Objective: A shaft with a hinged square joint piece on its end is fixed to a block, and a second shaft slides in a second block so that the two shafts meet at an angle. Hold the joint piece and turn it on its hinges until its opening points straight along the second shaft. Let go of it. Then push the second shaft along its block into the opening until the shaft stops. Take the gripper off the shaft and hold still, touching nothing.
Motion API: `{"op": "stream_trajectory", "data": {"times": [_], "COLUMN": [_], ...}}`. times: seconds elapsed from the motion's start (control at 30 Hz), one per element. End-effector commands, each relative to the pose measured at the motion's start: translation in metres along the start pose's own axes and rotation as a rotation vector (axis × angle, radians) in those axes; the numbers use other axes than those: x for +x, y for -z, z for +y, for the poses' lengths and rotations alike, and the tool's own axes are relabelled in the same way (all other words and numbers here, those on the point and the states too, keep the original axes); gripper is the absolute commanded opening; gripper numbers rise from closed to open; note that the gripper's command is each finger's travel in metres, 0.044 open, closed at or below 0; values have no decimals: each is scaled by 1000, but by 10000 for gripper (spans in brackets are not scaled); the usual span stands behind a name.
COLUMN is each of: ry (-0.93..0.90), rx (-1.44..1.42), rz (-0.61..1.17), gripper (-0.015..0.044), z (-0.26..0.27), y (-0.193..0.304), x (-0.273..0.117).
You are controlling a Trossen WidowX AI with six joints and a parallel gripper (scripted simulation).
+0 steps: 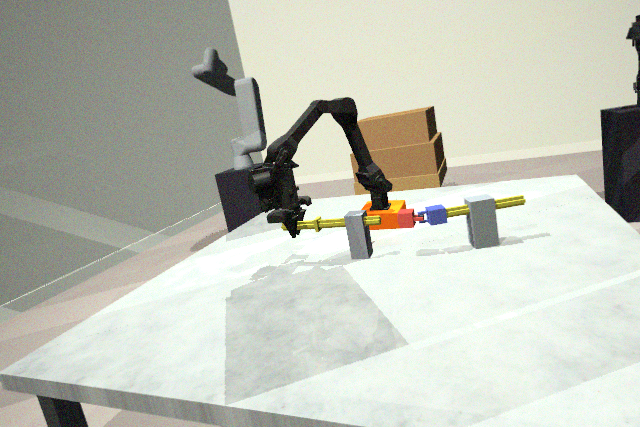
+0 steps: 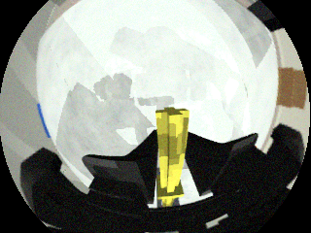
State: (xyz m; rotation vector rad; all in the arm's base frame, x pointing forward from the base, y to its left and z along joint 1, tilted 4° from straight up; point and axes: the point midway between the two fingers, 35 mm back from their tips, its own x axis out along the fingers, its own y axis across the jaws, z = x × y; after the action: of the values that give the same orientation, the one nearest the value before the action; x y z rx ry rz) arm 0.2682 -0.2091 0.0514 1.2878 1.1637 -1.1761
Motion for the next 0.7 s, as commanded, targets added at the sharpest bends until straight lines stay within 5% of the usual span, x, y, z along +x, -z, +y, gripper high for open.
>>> {"op": "stream_trajectory", "data": {"times": [0.0,0.67], "ry": [-1,-1], "rx": [4,1], "rz": [5,1], "gripper": [102,40], "z": [0,0], "y": [1,0], "x": [1,0]}}
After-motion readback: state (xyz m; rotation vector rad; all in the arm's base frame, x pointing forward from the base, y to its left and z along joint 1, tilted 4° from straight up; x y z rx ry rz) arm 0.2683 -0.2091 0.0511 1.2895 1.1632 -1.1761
